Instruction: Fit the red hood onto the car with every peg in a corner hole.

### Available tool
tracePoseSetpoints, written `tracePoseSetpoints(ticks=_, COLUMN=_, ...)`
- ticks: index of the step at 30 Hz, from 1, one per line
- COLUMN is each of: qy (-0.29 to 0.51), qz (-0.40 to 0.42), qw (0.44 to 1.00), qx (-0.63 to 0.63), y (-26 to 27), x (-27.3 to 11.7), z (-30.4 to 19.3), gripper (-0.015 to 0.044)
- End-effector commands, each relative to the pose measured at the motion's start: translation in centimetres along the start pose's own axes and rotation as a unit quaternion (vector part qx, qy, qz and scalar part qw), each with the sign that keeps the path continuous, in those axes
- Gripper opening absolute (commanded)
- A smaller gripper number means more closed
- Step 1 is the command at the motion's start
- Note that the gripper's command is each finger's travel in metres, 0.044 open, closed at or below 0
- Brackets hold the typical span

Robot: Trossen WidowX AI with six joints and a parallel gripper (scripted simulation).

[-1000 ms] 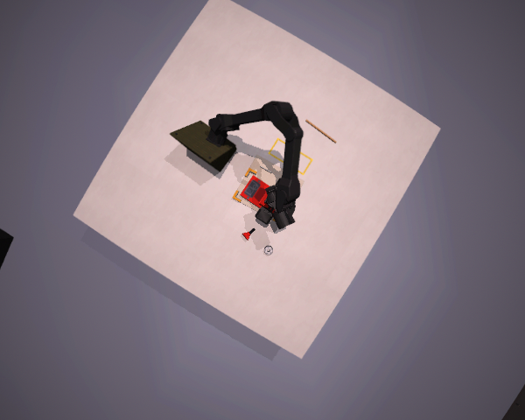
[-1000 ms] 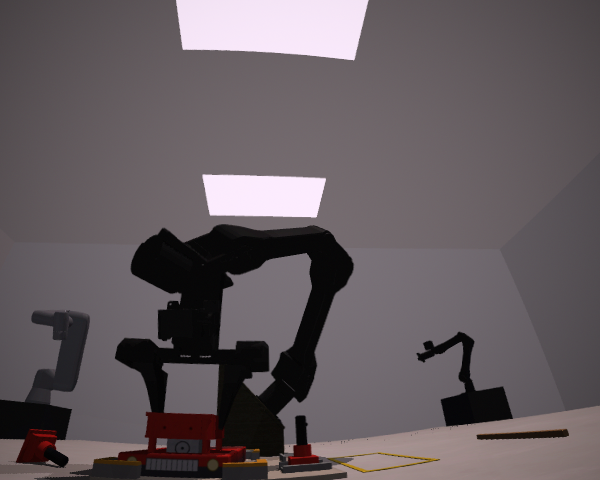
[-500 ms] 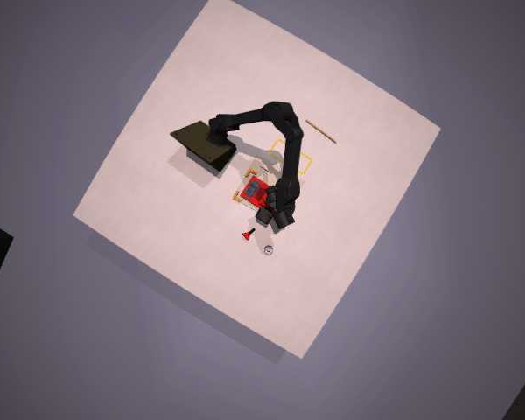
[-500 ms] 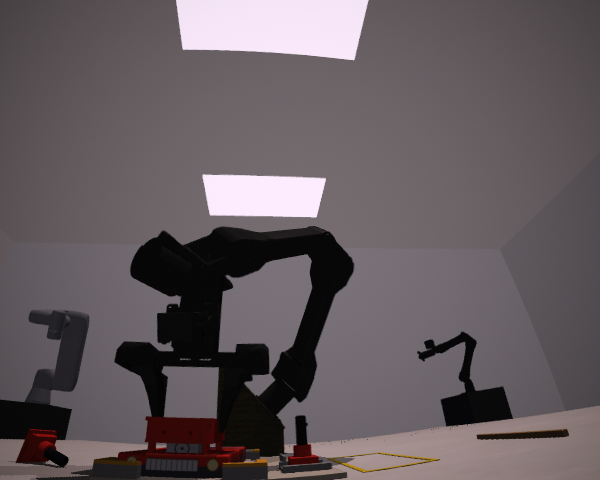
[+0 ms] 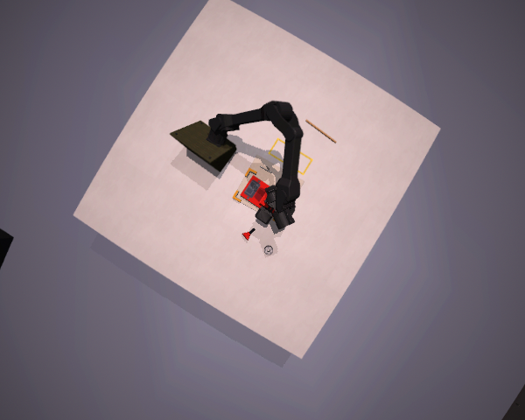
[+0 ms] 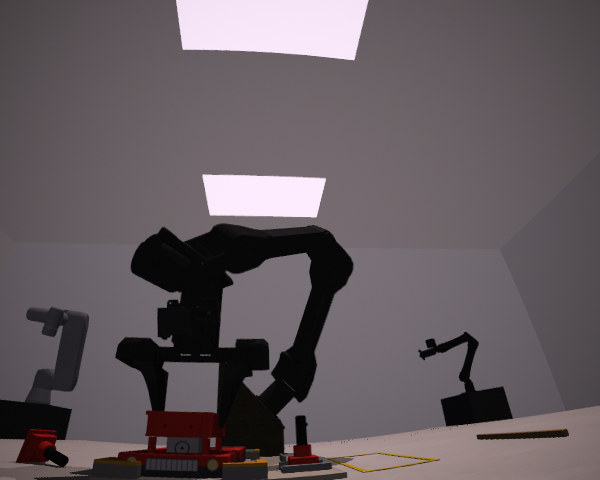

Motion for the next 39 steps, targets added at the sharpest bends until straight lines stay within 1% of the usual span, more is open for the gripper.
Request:
tracePoseSetpoints(ticks=1, qy=0.001, qz=-0.002, qw=1.000, qx=-0.003, y=-0.01, x=-0.12, z=-0.01, gripper=0.0000)
tracePoseSetpoints(ticks=39, qy=-0.005, qz=-0.002, qw=1.000, qx=-0.003, y=0.00, x=0.78, z=-0.14, gripper=0.0000)
Point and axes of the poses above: the point midway between the two fingers, 35 mm back from their tips, its own x axis out along the fingers, its own y axis across the jaws, z = x × y, the point moved 6 cm from there along -x, back along the fingers
